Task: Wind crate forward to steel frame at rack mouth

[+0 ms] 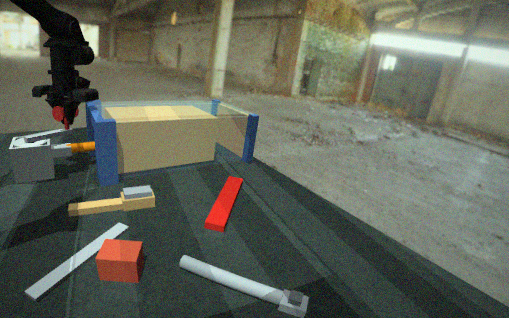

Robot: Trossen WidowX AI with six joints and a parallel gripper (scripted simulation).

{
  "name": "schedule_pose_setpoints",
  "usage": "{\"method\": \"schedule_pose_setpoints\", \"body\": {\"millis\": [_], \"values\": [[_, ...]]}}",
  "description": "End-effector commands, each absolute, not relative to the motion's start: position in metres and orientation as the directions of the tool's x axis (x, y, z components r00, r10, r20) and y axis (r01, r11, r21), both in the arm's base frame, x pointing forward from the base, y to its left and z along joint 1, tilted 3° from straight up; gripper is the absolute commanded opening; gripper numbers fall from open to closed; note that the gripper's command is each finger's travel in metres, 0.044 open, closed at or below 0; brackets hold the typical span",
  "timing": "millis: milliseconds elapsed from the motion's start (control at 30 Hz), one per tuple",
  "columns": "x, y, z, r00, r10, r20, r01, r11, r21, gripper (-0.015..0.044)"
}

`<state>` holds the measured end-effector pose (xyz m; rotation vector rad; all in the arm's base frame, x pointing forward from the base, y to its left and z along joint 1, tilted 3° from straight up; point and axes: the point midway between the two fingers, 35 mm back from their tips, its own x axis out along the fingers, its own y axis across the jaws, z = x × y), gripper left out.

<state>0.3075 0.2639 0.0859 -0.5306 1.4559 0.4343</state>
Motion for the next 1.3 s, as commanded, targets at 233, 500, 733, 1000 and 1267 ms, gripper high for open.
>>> {"method": "schedule_pose_setpoints", "body": {"millis": [233,500,733,1000,1267], "values": [[0.288,0.293,0.085,0.056,-0.009,-0.998,-0.609,0.792,-0.042,0.0000],[0.281,0.301,0.084,0.055,-0.008,-0.998,-0.609,0.792,-0.041,0.0000],[0.274,0.307,0.084,0.055,-0.008,-0.998,-0.609,0.792,-0.040,0.0000],[0.266,0.313,0.083,0.054,-0.007,-0.999,-0.609,0.792,-0.039,0.0000],[0.257,0.319,0.083,0.053,-0.007,-0.999,-0.609,0.792,-0.038,0.0000]]}}
